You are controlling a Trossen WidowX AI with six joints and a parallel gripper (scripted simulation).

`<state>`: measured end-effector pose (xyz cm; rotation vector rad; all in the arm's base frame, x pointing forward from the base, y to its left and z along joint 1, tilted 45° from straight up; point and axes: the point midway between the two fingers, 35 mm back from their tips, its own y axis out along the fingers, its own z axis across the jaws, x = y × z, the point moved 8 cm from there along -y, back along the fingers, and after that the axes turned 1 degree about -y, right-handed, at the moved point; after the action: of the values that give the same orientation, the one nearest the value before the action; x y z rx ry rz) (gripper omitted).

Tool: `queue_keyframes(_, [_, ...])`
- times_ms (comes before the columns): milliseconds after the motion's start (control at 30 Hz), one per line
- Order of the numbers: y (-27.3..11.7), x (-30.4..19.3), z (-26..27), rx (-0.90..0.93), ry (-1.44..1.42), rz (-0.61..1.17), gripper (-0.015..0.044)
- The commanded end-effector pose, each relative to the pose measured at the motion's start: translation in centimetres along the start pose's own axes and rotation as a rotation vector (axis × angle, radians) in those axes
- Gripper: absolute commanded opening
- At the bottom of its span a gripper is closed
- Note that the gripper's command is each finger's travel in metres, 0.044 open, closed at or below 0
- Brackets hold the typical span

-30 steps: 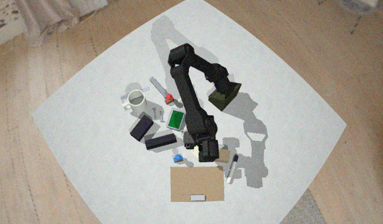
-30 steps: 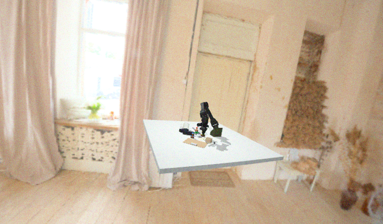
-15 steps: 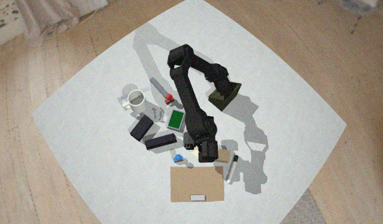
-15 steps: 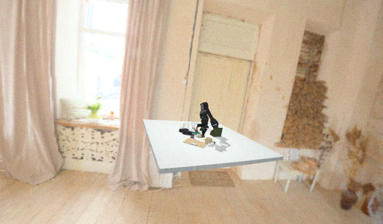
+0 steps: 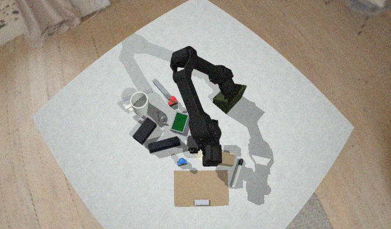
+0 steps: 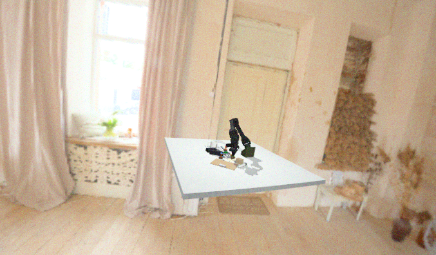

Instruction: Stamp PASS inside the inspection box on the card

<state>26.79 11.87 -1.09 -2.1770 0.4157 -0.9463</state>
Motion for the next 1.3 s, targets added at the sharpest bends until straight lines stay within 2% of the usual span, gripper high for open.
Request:
queue_keyframes(0, [0.38,-0.07,-0.15,-0.004,-0.006,-0.004,0.0])
queue_keyframes(1267, [1.14,-0.08,-0.2,-0.004,-0.006,-0.005,0.0])
